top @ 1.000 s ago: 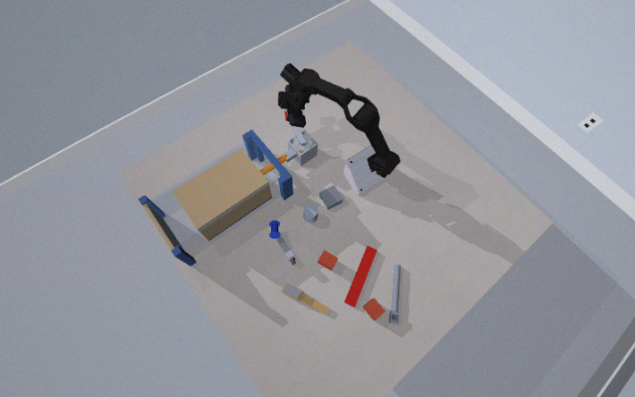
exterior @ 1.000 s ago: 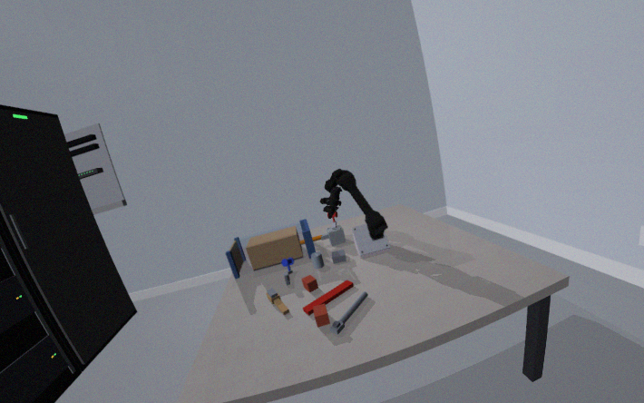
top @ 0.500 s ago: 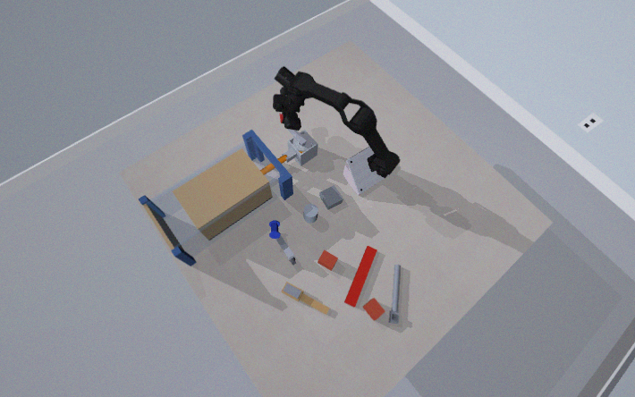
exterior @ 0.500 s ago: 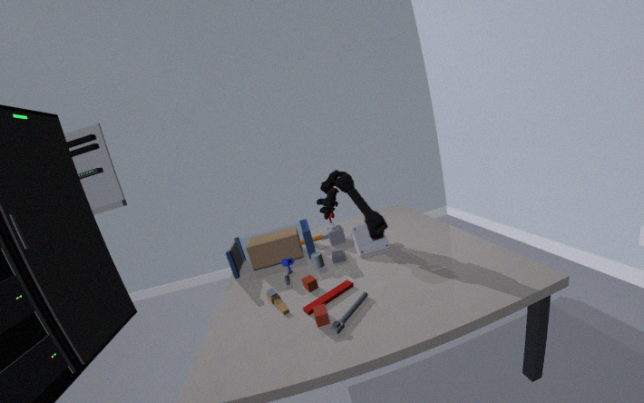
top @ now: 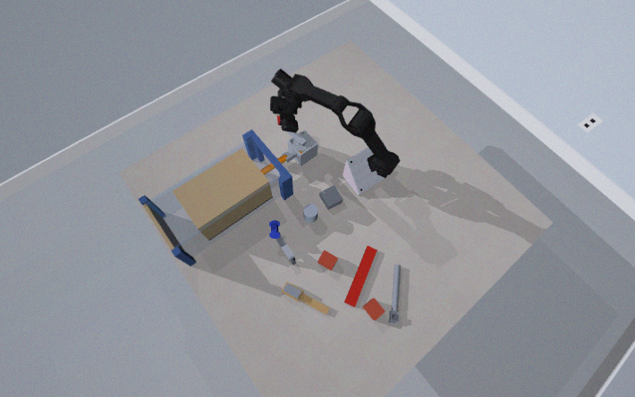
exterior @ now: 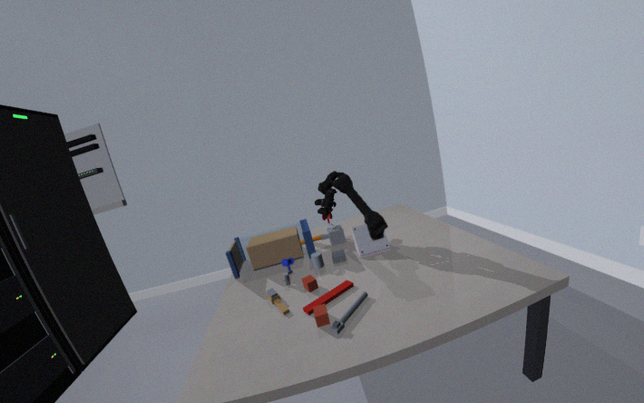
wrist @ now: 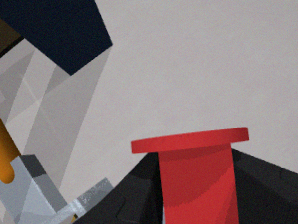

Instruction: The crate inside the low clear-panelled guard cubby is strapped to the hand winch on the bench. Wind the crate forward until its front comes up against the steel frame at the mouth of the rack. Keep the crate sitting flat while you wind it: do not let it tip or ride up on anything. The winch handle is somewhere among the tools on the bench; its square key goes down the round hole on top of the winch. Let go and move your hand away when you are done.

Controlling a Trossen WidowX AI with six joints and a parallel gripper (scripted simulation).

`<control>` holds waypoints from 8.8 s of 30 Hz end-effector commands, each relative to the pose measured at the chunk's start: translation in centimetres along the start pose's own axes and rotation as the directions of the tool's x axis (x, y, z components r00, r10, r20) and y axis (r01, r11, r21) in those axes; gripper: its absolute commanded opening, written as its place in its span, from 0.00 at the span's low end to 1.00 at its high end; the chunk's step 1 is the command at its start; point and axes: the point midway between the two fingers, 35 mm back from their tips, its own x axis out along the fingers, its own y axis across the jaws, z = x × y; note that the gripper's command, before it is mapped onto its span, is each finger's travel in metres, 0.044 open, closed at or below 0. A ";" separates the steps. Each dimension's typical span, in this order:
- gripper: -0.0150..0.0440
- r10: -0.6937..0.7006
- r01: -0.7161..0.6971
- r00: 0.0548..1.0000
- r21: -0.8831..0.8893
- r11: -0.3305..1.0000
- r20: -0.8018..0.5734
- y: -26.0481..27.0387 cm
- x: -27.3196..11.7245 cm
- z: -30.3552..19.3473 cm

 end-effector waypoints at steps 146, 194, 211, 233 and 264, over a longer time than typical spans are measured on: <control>0.25 0.046 -0.046 0.999 -0.024 0.999 -0.001 17.2 -1.5 -3.3; 0.25 0.045 -0.045 0.999 -0.021 0.999 -0.003 17.3 -4.1 -8.9; 0.25 0.044 -0.044 0.999 -0.021 0.999 -0.004 16.3 -5.0 -10.8; 0.25 0.042 -0.042 0.999 -0.020 0.999 -0.005 14.5 -5.9 -12.9; 0.25 0.039 -0.040 0.999 -0.020 0.999 -0.005 11.1 -6.7 -14.9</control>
